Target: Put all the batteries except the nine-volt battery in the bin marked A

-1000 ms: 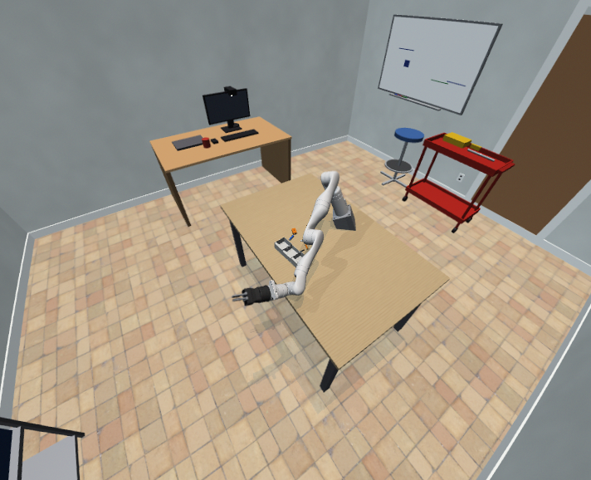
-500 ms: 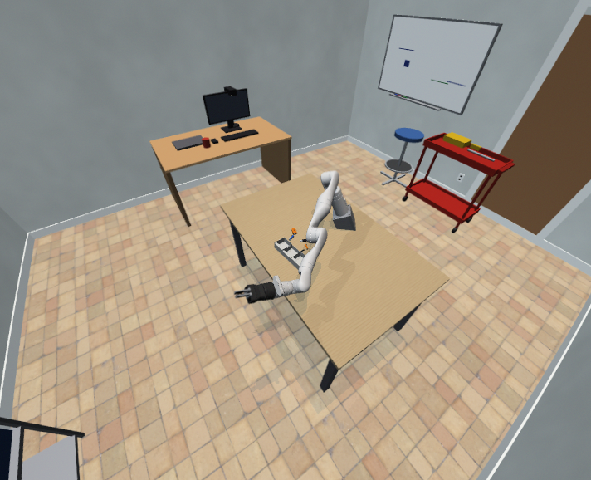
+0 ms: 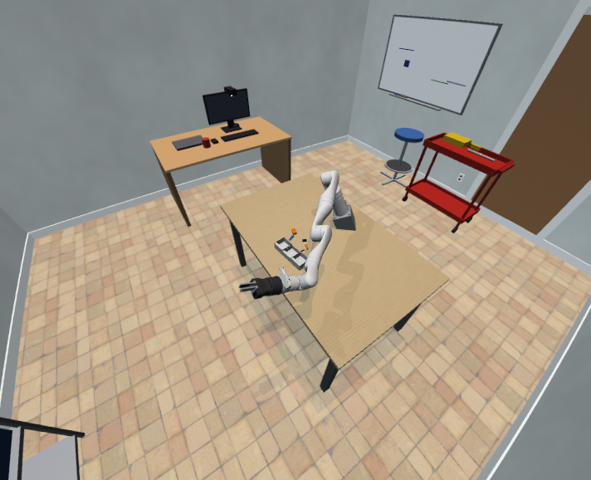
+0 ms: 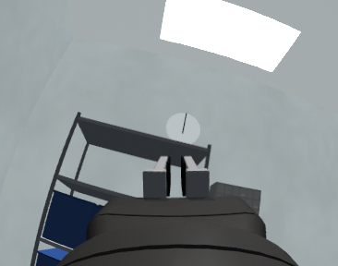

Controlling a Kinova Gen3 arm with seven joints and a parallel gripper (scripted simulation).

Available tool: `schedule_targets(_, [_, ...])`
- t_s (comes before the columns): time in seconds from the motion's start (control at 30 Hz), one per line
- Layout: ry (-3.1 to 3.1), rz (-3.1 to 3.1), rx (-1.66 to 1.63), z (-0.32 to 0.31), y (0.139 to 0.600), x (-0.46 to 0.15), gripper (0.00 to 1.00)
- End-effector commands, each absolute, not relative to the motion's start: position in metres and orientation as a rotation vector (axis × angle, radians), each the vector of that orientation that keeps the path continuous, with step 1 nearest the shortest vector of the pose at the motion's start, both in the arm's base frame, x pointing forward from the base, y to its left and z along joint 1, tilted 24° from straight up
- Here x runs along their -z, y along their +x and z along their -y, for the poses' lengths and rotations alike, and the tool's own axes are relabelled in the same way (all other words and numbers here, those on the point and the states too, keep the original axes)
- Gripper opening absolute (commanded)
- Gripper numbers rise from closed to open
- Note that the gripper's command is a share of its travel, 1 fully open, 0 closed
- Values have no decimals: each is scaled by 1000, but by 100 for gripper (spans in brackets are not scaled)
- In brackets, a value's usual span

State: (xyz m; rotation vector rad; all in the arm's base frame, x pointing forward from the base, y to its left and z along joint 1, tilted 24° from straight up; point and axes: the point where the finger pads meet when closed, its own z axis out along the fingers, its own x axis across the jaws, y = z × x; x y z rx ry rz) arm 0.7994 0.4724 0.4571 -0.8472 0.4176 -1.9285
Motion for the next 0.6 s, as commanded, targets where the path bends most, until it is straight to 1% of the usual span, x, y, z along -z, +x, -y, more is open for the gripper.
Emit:
schedule_targets(0.0, [-837, -413, 1918, -489, 786, -474, 31])
schedule_targets(0.13, [-837, -413, 1918, -509, 771, -496, 31])
schedule_targets(0.23, [-837, -413, 1918, -509, 770, -496, 31])
schedule_targets(0.33, [-789, -415, 1800, -523, 756, -512, 31])
schedule_targets(0.57, [-789, -415, 1800, -546, 733, -538, 31])
